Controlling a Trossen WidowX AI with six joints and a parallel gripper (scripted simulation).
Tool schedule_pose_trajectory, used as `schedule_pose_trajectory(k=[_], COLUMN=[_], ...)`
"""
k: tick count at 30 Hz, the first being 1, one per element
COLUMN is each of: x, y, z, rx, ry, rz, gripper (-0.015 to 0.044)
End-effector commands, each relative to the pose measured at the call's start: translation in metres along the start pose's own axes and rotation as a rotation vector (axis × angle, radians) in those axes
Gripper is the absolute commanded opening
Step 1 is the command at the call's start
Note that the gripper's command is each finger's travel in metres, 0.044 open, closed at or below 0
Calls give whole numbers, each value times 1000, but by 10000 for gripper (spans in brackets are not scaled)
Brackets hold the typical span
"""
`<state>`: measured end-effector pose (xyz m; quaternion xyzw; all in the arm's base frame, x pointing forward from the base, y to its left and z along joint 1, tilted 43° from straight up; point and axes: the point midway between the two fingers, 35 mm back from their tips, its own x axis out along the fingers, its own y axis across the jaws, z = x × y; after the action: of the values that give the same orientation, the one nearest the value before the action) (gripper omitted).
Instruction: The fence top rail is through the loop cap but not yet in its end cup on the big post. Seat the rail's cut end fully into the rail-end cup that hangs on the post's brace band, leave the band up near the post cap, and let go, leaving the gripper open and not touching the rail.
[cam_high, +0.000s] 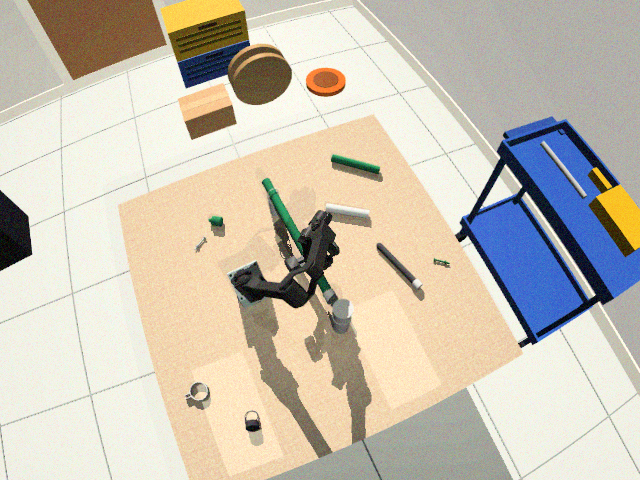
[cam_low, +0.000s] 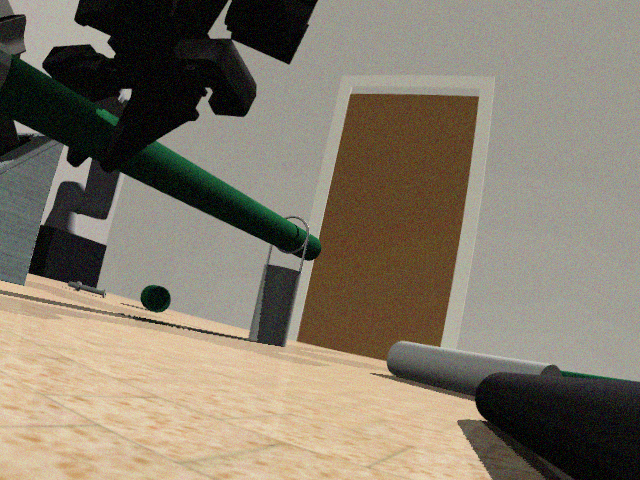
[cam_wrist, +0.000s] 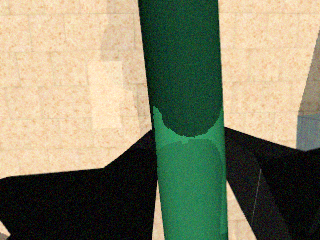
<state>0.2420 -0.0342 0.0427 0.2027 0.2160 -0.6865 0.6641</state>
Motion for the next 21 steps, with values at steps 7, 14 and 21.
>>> schedule_pose_trajectory(k=[7, 14, 21], x=[0, -1, -20], y=[0, 0, 1], z=[0, -1, -13], rx=[0, 0, -1], ry=[0, 1, 7], rz=[0, 0, 1], gripper=[79, 263, 440])
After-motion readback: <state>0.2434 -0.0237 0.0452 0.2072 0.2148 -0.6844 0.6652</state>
